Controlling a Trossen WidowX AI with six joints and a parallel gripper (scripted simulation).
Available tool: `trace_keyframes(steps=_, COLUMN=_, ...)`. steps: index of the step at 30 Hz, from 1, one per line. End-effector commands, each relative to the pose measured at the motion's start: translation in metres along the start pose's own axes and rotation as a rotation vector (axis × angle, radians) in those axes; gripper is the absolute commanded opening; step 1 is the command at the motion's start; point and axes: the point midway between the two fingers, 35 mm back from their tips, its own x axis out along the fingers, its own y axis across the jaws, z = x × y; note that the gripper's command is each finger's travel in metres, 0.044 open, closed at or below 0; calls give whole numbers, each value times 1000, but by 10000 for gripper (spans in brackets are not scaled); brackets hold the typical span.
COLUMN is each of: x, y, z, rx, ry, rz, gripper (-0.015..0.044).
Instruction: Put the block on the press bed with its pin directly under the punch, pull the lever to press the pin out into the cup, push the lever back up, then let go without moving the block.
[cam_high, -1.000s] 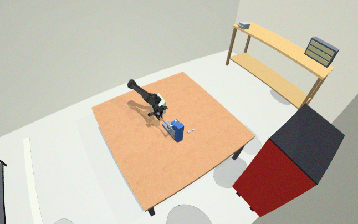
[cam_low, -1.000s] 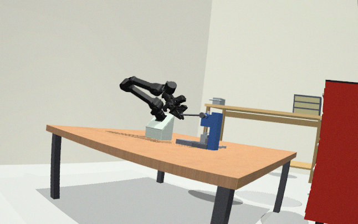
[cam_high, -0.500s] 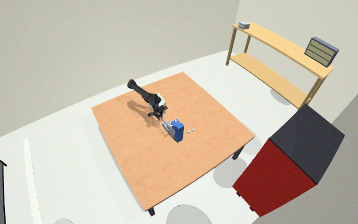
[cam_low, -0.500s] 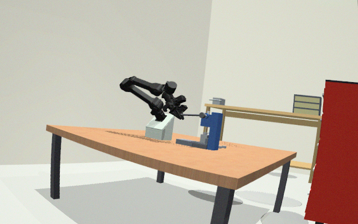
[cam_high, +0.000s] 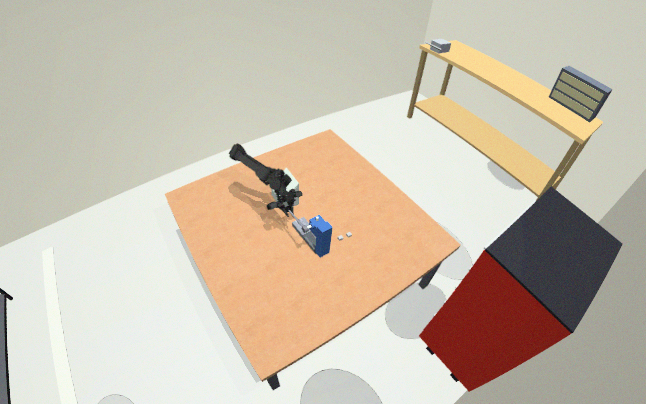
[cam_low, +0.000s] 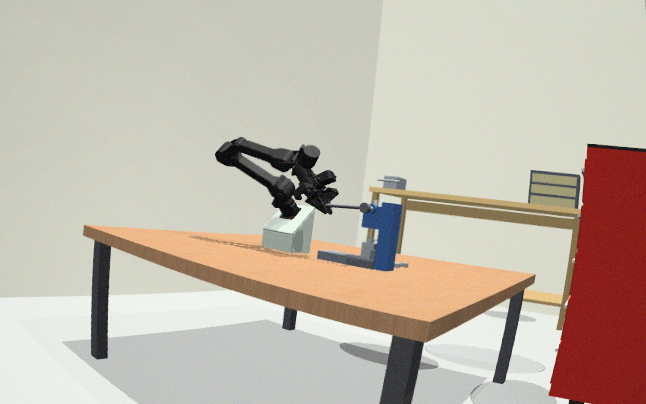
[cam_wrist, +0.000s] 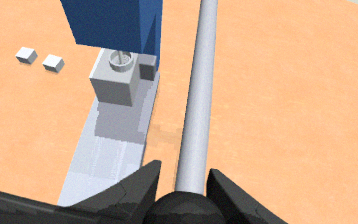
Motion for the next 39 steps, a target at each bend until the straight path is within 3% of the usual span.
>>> trace_keyframes(steps=1, x=-2, y=1, z=4, rx=0, ry=-9, rz=6, gripper=0)
trace_keyframes(steps=39, x=-13, y=1, z=15, rx=0, ry=-9, rz=6, gripper=0)
